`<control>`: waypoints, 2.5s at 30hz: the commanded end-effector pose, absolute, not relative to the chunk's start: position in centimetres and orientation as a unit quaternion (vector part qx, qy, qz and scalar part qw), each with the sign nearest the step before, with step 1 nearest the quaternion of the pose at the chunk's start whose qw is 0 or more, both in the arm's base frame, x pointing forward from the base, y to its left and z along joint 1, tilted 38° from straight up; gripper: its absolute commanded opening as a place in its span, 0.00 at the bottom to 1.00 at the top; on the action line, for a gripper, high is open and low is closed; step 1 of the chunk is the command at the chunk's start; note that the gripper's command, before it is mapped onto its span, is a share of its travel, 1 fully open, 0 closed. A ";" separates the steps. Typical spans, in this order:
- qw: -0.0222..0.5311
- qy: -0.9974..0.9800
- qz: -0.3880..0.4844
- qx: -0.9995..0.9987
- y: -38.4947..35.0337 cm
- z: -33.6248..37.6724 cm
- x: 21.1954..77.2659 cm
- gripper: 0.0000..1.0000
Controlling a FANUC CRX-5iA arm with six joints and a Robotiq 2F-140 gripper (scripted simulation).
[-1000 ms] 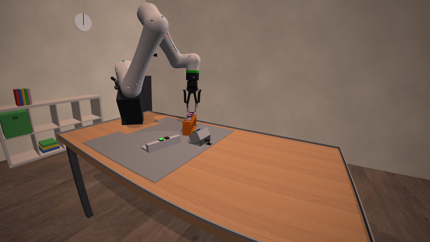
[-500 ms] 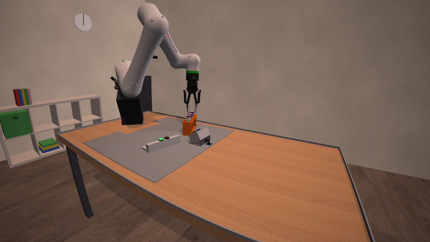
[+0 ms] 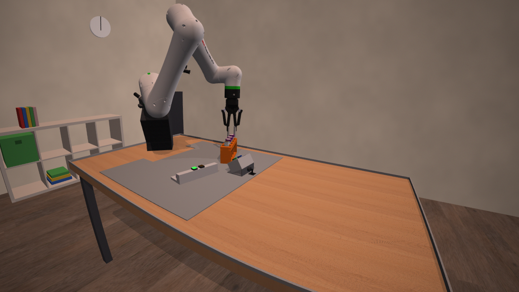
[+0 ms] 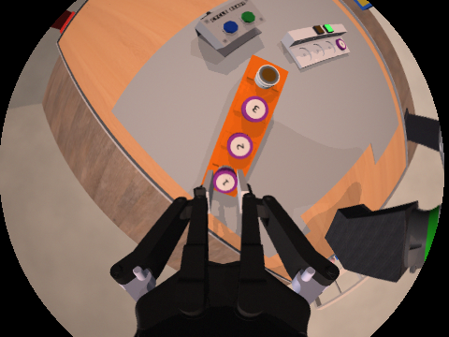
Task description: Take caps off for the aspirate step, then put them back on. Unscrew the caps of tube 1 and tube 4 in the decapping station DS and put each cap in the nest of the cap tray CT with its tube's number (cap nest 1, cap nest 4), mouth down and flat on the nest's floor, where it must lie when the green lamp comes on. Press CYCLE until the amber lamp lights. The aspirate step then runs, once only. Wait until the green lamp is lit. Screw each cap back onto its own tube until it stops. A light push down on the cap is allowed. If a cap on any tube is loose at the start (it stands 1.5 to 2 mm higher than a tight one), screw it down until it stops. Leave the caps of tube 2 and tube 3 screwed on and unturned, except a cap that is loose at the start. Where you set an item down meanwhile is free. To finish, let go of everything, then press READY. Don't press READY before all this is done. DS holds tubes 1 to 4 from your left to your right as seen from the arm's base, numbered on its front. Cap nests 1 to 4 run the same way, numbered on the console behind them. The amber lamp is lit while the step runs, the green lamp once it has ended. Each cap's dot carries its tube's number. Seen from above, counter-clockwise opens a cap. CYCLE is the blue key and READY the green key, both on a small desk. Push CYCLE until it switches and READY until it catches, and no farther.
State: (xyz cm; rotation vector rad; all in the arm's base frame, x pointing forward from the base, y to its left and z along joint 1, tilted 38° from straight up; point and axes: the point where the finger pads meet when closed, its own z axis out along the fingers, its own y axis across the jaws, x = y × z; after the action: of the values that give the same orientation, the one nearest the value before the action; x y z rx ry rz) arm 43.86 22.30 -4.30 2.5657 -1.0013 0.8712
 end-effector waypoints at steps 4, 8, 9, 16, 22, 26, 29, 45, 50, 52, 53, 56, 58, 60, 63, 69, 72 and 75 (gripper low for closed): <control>0.126 -0.344 0.299 0.881 22.3 -4.3 43.9 0.00; 0.126 -0.344 0.299 0.881 22.3 -4.3 43.9 0.00; 0.126 -0.344 0.299 0.881 22.3 -4.3 43.9 0.00; 0.101 -0.416 0.309 0.849 22.3 -4.3 43.9 0.00; 0.080 -0.472 0.315 0.820 22.3 -4.3 43.9 0.00; 0.059 -0.525 0.319 0.787 22.3 -4.4 43.9 0.00; 0.043 -0.564 0.322 0.759 22.3 -4.4 43.9 0.00; 0.002 -0.655 0.325 0.682 22.3 -4.4 43.9 0.35; 0.002 -0.655 0.325 0.682 22.3 -4.4 43.9 0.35; 0.002 -0.655 0.325 0.682 22.3 -4.4 43.9 0.35; 0.002 -0.655 0.325 0.682 22.3 -4.4 43.9 0.35; 0.002 -0.655 0.325 0.682 22.3 -4.4 43.9 0.35; 0.015 -0.627 0.324 0.708 22.3 -4.3 43.9 0.35; 0.028 -0.598 0.323 0.733 22.3 -4.3 43.9 0.35; 0.047 -0.553 0.321 0.767 22.3 -4.3 43.9 0.35; 0.085 -0.457 0.313 0.828 22.3 -4.3 43.9 0.35; 0.092 -0.441 0.311 0.837 22.3 -4.3 43.9 0.35; 0.110 -0.390 0.305 0.862 22.3 -4.3 43.9 0.35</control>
State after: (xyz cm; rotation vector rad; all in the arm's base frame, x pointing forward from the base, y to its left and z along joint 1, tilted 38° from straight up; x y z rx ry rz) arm 43.87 22.27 -4.33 2.4778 -1.3436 0.9563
